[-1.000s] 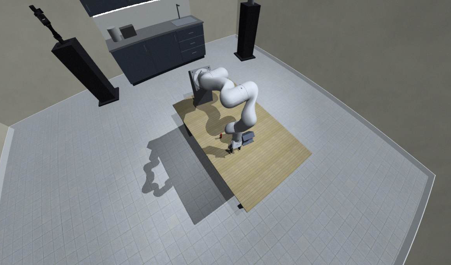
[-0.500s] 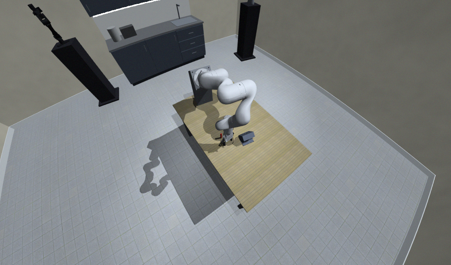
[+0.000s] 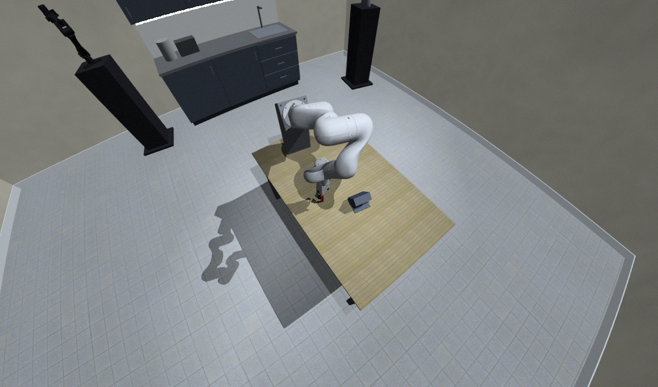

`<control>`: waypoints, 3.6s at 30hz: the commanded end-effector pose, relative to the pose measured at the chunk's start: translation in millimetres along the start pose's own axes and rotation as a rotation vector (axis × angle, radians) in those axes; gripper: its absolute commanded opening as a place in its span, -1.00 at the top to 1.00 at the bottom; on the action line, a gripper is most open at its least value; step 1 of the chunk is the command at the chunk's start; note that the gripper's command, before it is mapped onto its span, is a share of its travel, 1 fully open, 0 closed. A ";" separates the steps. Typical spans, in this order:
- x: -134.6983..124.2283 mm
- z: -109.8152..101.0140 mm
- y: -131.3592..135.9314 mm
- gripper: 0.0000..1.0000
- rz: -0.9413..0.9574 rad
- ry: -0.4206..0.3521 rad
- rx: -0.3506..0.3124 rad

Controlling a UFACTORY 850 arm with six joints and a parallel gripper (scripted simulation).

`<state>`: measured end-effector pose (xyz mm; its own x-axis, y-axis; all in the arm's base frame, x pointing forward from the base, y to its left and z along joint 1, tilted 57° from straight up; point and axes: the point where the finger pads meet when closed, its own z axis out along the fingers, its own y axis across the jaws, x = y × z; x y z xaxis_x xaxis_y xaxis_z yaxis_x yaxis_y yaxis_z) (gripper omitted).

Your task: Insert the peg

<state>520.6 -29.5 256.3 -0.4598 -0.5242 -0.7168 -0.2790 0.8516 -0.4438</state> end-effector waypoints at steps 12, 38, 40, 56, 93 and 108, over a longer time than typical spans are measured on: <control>7.1 9.9 4.2 -1.00 -0.016 0.006 -0.013; 7.2 42.2 4.6 -1.00 -0.016 0.006 -0.013; 7.2 44.3 4.7 -1.00 -0.016 0.006 -0.013; 7.3 50.6 4.8 -0.39 -0.016 0.006 -0.013; 4.8 -19.3 3.9 1.00 -0.012 0.002 -0.012; -14.8 -5.3 20.1 1.00 0.079 -0.066 0.013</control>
<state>515.1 -8.2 260.7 -0.4297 -0.4675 -0.7725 -0.2426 0.8838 -0.4000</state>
